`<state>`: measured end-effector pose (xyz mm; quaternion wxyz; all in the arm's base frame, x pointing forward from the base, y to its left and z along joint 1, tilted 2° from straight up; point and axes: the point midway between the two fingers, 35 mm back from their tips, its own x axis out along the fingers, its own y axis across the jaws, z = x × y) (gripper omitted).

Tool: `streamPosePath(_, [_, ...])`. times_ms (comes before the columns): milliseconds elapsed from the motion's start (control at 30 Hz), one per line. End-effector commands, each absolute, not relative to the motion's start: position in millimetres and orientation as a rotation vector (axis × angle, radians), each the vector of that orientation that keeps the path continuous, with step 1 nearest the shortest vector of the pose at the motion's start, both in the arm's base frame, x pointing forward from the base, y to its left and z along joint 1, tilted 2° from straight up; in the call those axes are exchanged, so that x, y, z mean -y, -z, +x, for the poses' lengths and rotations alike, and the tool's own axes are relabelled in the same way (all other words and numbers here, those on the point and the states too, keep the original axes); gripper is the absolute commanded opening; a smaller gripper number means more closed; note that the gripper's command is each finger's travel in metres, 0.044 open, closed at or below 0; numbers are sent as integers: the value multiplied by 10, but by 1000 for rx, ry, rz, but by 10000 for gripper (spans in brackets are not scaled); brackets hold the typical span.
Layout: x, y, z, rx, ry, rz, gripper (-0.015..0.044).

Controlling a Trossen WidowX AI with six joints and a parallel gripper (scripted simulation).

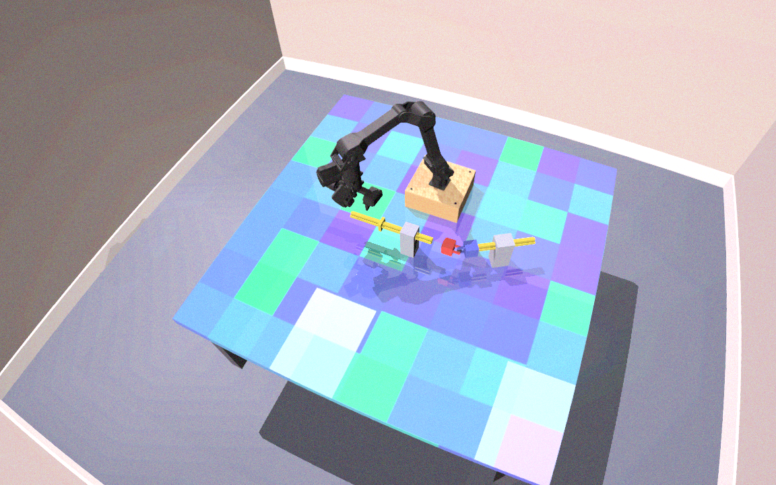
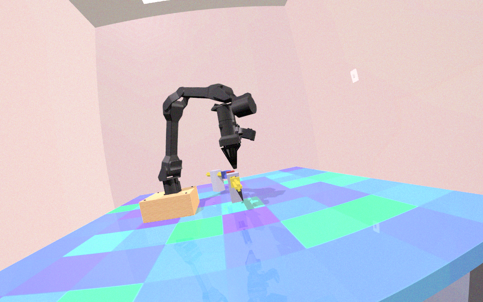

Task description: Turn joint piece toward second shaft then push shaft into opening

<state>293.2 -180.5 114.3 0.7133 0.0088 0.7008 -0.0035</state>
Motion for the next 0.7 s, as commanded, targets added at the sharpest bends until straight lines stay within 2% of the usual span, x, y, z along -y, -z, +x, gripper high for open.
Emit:
streamPosePath(0, [1816,-1070,2924,-1558,104,114,440])
streamPosePath(667, [1828,-751,2930,-1460,641,664,440])
